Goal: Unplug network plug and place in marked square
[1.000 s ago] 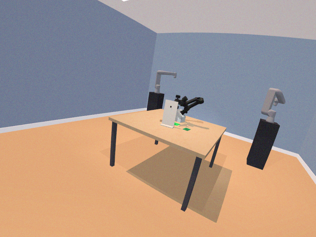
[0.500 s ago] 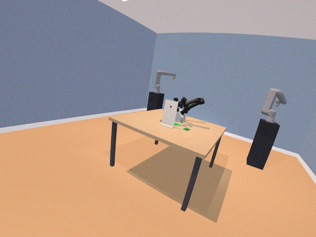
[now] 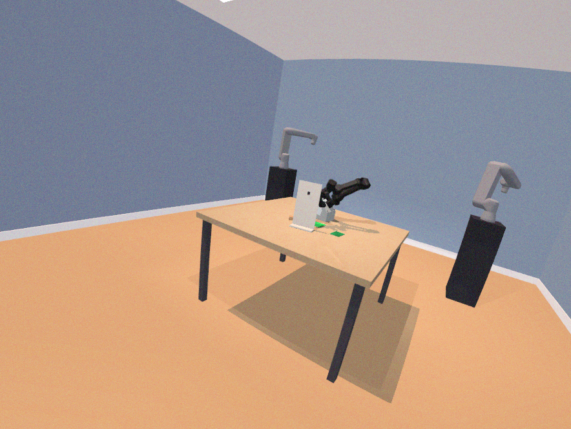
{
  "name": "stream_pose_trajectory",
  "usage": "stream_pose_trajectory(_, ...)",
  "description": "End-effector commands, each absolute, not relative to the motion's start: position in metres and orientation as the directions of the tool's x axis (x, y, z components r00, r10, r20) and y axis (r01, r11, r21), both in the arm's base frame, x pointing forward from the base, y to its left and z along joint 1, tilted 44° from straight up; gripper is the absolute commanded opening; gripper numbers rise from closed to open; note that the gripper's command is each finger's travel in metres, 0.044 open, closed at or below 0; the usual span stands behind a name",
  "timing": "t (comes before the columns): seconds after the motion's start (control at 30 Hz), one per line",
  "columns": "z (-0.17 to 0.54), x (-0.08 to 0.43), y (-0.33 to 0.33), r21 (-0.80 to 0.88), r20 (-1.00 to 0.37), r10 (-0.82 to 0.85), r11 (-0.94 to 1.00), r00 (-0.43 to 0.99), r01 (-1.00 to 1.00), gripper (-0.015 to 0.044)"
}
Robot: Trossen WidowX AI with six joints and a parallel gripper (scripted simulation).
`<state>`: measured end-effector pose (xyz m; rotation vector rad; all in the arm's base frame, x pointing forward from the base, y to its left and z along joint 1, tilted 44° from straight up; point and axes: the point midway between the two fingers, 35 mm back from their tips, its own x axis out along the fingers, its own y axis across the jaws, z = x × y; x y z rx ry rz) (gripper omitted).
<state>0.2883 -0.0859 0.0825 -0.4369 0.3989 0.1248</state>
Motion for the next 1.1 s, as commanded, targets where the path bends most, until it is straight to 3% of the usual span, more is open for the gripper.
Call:
stream_pose_trajectory(0.0,0.075,0.287,-0.072,-0.339,-0.462,0.064,0.909,0.885,-0.243,0.0000)
stream_pose_trajectory(1.07,0.026,0.223,0.013,-0.066,-0.832,0.220,0.873,0.509,-0.484,0.0000)
